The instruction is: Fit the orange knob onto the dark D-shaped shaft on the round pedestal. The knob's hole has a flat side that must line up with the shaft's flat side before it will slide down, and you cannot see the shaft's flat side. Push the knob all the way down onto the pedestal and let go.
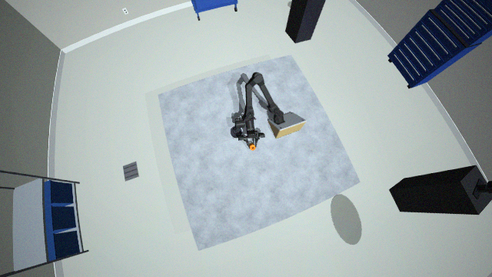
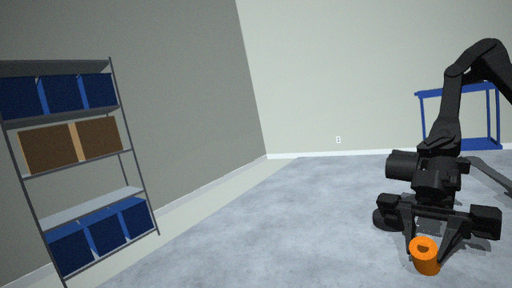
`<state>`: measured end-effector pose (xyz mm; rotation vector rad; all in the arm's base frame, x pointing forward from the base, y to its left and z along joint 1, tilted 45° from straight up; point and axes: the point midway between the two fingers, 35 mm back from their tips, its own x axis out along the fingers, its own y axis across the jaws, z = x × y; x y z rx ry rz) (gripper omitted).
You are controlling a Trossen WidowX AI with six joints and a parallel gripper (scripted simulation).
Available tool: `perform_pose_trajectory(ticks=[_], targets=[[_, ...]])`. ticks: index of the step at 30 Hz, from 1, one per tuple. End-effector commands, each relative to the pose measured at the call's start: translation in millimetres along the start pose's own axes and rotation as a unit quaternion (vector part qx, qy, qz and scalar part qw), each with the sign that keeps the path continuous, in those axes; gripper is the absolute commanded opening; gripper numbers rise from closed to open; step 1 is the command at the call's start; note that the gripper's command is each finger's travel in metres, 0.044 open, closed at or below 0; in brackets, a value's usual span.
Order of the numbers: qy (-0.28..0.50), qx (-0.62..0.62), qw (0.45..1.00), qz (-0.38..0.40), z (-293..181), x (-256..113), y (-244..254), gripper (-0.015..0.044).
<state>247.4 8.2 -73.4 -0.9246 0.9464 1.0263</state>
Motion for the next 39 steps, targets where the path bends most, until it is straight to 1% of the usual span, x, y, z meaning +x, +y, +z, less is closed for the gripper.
perform_pose_trajectory(ticks=[1, 6, 11, 14, 38, 39], targets=[[-0.032, -0.002, 0.999, 0.000, -3.2, -2.8, 1.1, 0.0179], [-0.075, -0.002, 0.997, 0.001, -7.7, -6.2, 1.4, 0.0179], [-0.050, -0.002, 0.999, 0.000, -6.3, -7.8, 1.2, 0.0179], [-0.058, -0.004, 0.998, 0.000, -5.9, -6.1, 0.9, 0.0258], [-0.058, -0.004, 0.998, 0.000, -5.9, -6.1, 0.9, 0.0260], [-0.058, -0.004, 0.998, 0.000, -5.9, -6.1, 0.9, 0.0286]])
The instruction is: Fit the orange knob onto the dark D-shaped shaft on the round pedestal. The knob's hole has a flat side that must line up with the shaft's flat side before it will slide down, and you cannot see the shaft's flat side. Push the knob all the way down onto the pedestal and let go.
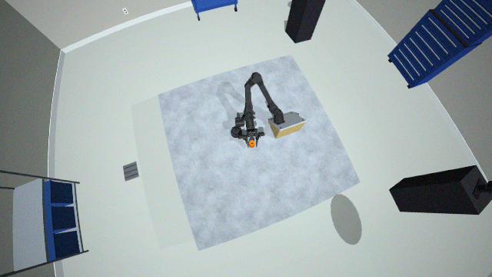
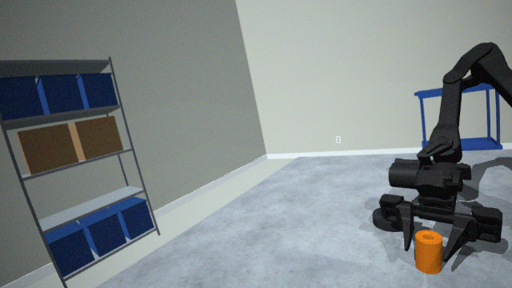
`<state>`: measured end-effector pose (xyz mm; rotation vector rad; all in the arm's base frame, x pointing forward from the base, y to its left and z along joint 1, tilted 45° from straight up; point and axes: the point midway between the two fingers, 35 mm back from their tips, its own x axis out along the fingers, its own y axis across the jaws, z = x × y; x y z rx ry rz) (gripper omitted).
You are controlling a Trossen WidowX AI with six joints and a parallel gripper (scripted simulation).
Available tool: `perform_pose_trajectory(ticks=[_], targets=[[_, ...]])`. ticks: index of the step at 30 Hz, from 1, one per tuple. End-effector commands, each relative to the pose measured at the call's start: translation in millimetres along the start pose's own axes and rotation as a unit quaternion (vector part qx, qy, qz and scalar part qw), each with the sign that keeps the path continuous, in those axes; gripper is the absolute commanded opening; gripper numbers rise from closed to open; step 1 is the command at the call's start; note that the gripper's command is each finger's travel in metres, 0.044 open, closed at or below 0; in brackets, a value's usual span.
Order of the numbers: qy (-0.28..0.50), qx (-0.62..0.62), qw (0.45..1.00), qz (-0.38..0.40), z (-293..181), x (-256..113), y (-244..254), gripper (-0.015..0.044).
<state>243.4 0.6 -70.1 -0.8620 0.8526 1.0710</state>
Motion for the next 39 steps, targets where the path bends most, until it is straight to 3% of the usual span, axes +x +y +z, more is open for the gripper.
perform_pose_trajectory(ticks=[1, 6, 12, 18, 23, 25, 31, 36, 39], targets=[[-0.003, -0.001, 1.000, -0.001, 0.8, 0.0, -0.6, 0.0312], [-0.003, -0.001, 1.000, -0.001, 0.8, 0.0, -0.6, 0.0440], [-0.002, -0.001, 1.000, -0.001, 2.8, -0.7, -1.0, 0.0440], [-0.001, 0.000, 1.000, -0.001, 67.5, -25.5, -2.4, 0.0440], [0.004, 0.003, 1.000, 0.003, 75.5, -28.2, -0.6, 0.0440], [0.054, 0.028, 0.998, 0.034, 73.8, -22.7, 2.5, 0.0440], [0.315, 0.075, 0.941, 0.095, 71.2, -17.1, 12.0, 0.0440], [0.514, 0.028, 0.857, 0.032, 88.9, -30.4, 3.5, 0.0440], [0.559, 0.002, 0.829, -0.003, 99.8, -34.8, -1.7, 0.0440]])
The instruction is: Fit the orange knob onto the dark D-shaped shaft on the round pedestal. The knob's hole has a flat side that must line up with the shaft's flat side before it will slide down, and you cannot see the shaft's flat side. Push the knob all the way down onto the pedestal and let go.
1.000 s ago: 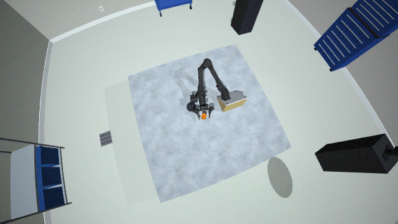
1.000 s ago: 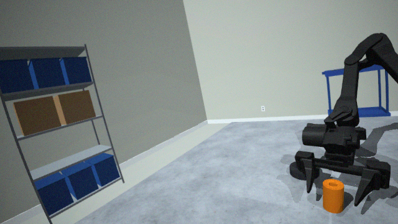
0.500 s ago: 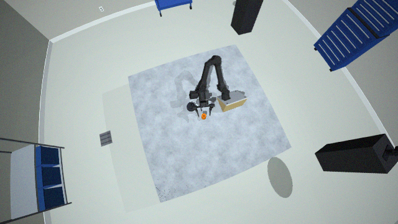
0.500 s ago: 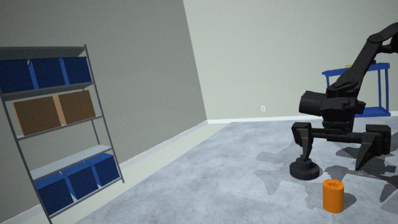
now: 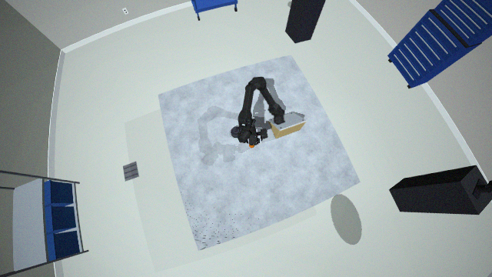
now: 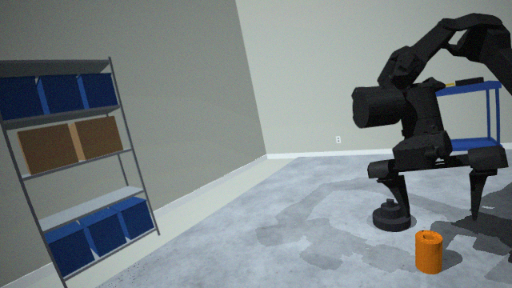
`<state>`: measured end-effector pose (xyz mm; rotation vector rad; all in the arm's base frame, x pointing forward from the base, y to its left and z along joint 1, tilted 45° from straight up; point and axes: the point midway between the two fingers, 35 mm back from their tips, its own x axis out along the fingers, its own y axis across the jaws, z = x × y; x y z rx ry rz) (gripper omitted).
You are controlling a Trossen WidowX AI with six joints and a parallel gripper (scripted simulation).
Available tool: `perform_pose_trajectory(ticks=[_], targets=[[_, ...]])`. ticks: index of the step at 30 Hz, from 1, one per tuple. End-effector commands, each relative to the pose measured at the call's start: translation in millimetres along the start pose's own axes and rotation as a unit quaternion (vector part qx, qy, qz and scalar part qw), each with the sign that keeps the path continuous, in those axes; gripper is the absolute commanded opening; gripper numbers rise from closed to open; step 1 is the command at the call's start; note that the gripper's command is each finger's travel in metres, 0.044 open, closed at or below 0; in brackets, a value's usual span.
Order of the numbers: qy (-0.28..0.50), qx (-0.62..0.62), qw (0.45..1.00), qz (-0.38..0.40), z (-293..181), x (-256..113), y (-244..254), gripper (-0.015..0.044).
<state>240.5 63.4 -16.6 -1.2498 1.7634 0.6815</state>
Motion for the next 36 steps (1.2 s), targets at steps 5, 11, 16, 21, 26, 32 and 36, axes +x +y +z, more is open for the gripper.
perform_pose_trajectory(ticks=[5, 11, 16, 21, 26, 32, 36], targets=[[0.113, -0.003, 0.990, -0.086, 5.2, -24.6, -6.4, 0.0440], [0.113, -0.003, 0.990, -0.086, 5.2, -24.6, -6.4, 0.0440], [0.098, 0.156, 0.977, -0.103, 5.1, -24.2, -6.5, 0.0440], [0.071, 0.381, 0.914, -0.123, 4.9, -23.7, -6.6, 0.0440], [0.042, 0.576, 0.805, -0.136, 4.8, -23.1, -6.7, 0.0440], [0.037, 0.600, 0.787, -0.137, 4.8, -23.0, -6.7, 0.0440], [0.037, 0.600, 0.787, -0.137, 4.8, -23.0, -6.7, 0.0440]])
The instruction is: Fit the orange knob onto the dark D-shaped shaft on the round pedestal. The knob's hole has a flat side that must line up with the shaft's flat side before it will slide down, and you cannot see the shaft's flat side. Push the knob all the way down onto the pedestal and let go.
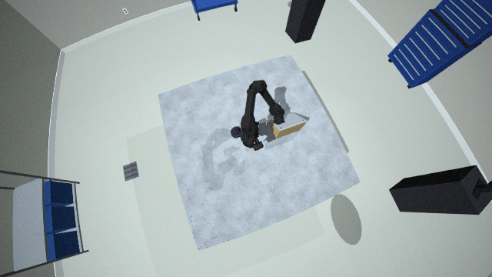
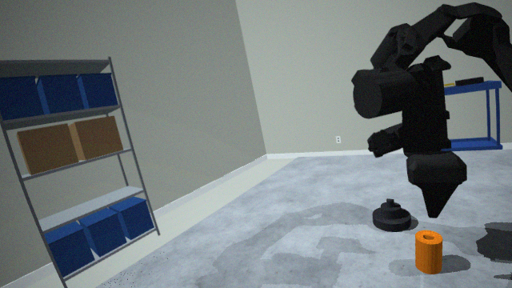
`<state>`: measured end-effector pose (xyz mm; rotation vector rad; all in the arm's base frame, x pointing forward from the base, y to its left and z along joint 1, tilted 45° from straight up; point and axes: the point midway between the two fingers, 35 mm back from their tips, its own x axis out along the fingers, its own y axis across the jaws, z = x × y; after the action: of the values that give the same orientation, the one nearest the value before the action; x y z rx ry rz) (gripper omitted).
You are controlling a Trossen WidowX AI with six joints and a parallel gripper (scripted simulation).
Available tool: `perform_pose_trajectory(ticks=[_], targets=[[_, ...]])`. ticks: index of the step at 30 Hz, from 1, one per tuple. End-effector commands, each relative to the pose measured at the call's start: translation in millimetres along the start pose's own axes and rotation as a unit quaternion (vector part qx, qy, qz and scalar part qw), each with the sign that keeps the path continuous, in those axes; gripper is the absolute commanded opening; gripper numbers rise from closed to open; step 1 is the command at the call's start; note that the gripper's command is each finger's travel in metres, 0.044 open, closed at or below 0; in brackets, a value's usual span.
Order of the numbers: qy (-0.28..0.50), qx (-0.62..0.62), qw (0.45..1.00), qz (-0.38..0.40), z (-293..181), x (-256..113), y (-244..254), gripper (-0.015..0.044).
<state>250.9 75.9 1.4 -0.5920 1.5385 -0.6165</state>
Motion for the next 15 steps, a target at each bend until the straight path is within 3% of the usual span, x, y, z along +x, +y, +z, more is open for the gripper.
perform_pose_trajectory(ticks=[1, 15], targets=[[-0.003, 0.023, 1.000, -0.001, 0.8, 0.1, -0.1, 0.0440], [-0.003, 0.023, 1.000, -0.002, -0.1, 48.7, -1.6, 0.0440]])
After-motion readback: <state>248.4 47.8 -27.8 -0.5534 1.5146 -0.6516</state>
